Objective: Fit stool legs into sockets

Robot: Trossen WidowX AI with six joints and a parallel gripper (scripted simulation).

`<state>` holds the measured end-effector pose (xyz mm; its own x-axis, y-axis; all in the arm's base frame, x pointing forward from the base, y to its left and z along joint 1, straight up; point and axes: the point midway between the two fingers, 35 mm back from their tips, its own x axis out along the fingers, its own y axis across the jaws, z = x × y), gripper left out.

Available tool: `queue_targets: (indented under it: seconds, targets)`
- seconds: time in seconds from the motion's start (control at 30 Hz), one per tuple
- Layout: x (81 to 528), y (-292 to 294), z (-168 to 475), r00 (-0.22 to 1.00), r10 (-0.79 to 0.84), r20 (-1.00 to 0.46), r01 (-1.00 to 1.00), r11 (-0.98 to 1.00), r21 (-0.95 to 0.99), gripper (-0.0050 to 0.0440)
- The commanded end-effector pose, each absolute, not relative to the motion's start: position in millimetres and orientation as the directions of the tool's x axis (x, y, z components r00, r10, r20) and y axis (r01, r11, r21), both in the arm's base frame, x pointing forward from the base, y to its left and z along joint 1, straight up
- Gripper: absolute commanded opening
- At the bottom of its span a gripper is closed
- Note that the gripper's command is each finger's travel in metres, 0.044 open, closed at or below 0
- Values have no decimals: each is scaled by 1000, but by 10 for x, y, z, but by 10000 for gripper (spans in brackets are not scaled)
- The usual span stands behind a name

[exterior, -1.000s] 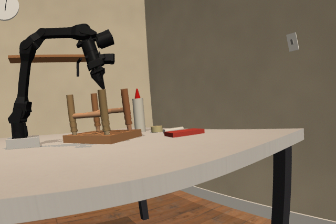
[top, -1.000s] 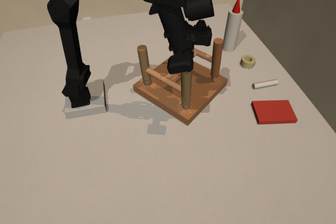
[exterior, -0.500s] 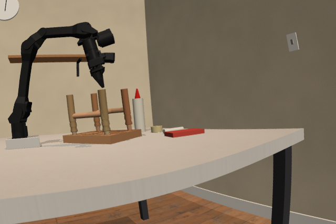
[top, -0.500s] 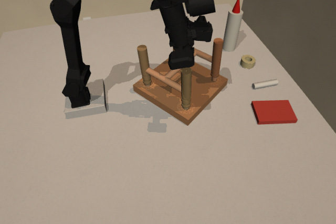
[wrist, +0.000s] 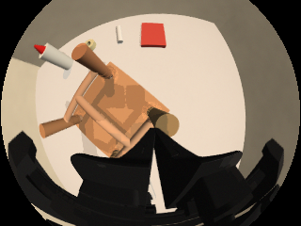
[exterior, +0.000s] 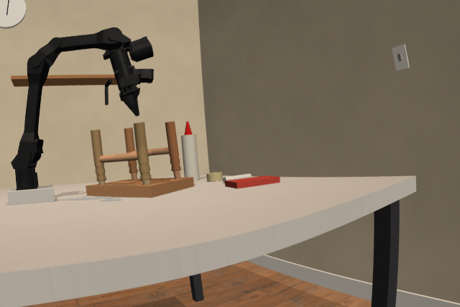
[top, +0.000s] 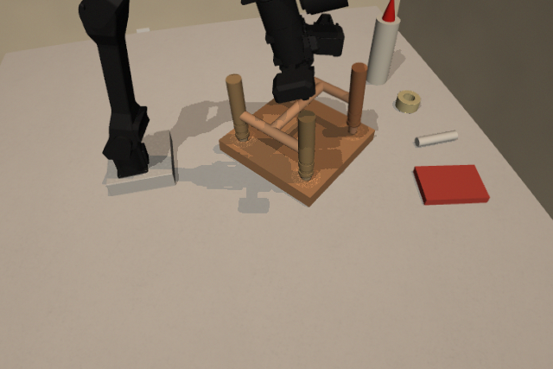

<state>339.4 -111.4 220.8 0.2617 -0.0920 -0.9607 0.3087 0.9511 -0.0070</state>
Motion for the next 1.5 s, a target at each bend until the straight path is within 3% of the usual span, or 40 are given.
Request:
queue_targets:
  seconds: [0.0,0.37,1.47]
  targets:
    - [3229,-730,2303,271,-63,-961,216,976,-3,0]
    - [2444,179,2388,251,23,-968,-77,997,4,0]
    - [2442,181,1979,251,23,-968,-77,997,4,0]
